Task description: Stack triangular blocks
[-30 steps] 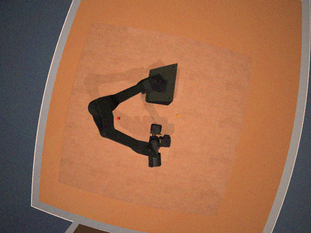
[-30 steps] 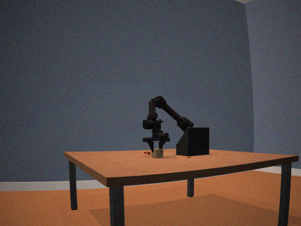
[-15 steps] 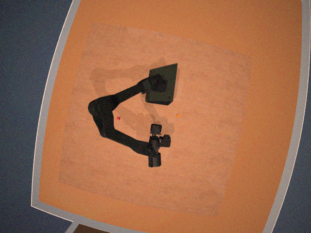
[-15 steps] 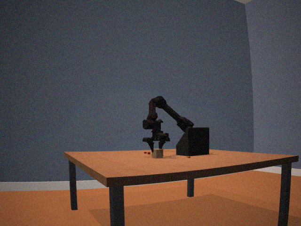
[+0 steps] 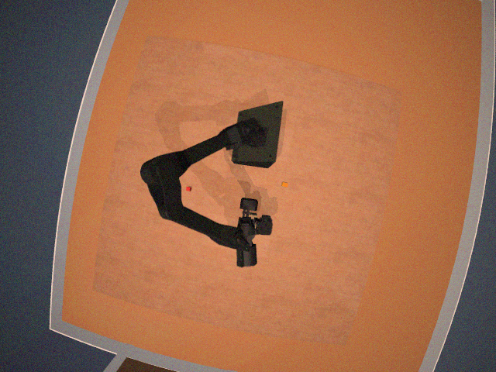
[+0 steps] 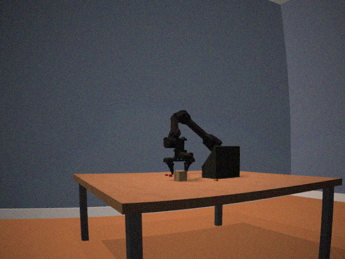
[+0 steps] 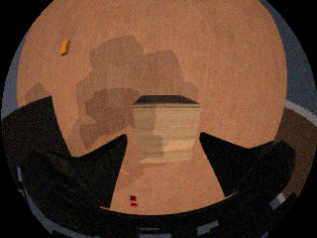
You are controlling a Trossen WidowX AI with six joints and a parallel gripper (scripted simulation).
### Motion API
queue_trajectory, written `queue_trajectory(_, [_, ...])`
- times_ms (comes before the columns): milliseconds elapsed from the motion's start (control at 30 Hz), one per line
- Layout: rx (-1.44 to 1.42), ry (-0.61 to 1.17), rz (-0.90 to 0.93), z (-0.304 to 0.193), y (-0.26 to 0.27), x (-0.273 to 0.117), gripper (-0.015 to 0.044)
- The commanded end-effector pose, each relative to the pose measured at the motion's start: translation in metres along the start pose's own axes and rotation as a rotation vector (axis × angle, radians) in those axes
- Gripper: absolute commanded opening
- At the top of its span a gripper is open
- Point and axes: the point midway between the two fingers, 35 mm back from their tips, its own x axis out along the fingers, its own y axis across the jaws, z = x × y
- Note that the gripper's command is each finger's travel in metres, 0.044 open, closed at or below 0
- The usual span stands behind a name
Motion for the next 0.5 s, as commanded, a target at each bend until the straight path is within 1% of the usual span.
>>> queue_trajectory(0, [0.0, -0.001, 0.0, 0.0, -0.001, -0.003, 0.044])
queue_trajectory(67, [0.0, -0.005, -0.001, 0.002, -0.003, -0.022, 0.044])
queue_trajectory(200, [0.0, -0.008, 0.0, 0.002, -0.004, -0.087, 0.044])
queue_trajectory(267, [0.0, -0.006, 0.0, 0.001, -0.001, -0.108, 0.044])
queue_trajectory(467, [0.0, -0.005, 0.0, 0.001, 0.0, -0.11, 0.044])
